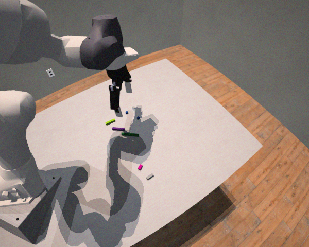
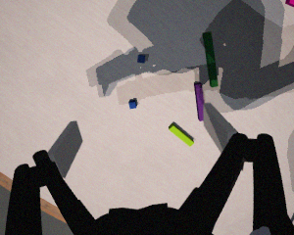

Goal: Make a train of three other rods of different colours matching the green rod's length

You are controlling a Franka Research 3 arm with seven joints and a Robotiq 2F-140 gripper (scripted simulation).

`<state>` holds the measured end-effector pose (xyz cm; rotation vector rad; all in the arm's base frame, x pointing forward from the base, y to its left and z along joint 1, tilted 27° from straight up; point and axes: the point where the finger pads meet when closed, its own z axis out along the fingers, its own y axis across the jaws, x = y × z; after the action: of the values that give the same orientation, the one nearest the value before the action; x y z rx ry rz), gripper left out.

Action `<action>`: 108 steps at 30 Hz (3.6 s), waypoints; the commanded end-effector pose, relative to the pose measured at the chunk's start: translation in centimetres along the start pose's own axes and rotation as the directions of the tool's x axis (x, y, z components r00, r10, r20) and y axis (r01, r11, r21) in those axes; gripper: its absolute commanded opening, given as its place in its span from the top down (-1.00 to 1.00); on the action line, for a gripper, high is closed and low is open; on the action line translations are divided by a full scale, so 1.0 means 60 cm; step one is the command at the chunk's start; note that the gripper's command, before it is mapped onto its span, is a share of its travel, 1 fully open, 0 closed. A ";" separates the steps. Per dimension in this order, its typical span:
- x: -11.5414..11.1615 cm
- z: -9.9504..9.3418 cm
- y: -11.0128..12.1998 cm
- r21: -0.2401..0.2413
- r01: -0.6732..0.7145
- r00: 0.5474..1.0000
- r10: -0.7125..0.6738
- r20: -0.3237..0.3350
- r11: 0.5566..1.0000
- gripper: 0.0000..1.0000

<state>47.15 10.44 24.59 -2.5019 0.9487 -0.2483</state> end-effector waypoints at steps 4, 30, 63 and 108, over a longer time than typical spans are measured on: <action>0.001 0.001 0.006 -0.015 0.214 0.977 -0.214 0.009 0.977 -1.00; -0.003 -0.003 -0.005 -0.008 0.628 0.779 -0.627 0.014 0.779 -1.00; -0.008 -0.007 -0.018 0.002 0.944 0.331 -0.944 0.016 0.331 -1.00; -0.012 -0.008 -0.026 0.010 0.999 -0.034 -0.999 0.013 -0.034 0.71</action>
<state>47.33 11.80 25.63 -2.6148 -1.2050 -0.6369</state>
